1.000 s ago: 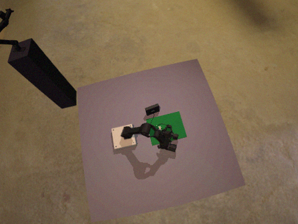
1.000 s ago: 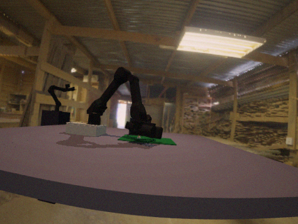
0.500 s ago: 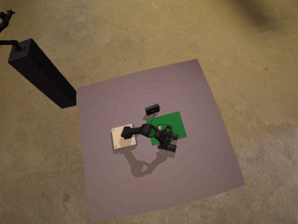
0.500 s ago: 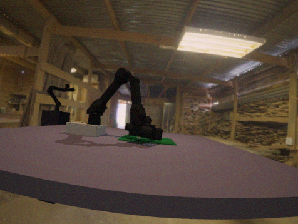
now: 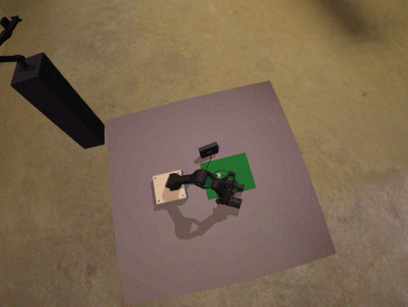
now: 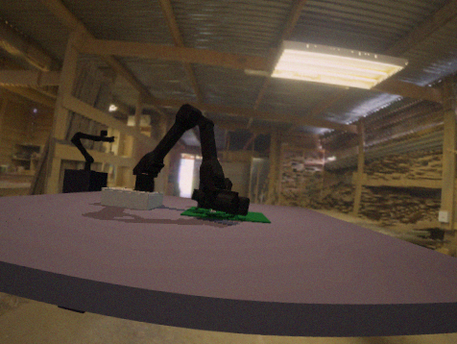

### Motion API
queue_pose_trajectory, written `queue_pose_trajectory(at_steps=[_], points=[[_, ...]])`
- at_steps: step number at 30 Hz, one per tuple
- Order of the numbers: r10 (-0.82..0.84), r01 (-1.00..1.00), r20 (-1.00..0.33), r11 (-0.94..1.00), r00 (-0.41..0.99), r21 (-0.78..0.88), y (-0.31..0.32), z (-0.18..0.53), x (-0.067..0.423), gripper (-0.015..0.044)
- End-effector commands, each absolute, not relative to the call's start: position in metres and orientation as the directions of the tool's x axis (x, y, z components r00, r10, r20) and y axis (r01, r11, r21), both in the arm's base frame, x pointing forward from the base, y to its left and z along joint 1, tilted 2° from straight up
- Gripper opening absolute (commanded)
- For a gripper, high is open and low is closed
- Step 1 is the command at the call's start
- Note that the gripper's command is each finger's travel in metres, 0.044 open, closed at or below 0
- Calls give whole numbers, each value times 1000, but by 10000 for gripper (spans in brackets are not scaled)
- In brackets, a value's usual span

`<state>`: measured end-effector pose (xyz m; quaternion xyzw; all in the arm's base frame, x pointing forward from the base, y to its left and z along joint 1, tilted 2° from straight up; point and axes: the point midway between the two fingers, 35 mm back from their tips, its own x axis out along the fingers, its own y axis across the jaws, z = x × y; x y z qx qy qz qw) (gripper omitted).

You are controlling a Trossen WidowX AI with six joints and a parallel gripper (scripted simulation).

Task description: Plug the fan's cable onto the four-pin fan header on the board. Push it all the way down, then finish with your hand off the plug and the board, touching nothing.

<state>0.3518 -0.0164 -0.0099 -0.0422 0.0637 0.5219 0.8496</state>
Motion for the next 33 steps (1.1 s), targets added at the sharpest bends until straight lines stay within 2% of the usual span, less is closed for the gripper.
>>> queue_pose_trajectory(at_steps=[1,23,31,33], points=[[881,-892,-152,452,447,-5,-16,-10,352,0],[881,-892,-152,452,447,-5,-16,-10,352,0],[881,-892,-152,452,447,-5,-16,-10,352,205],[881,-892,-152,452,447,-5,-16,-10,352,205]])
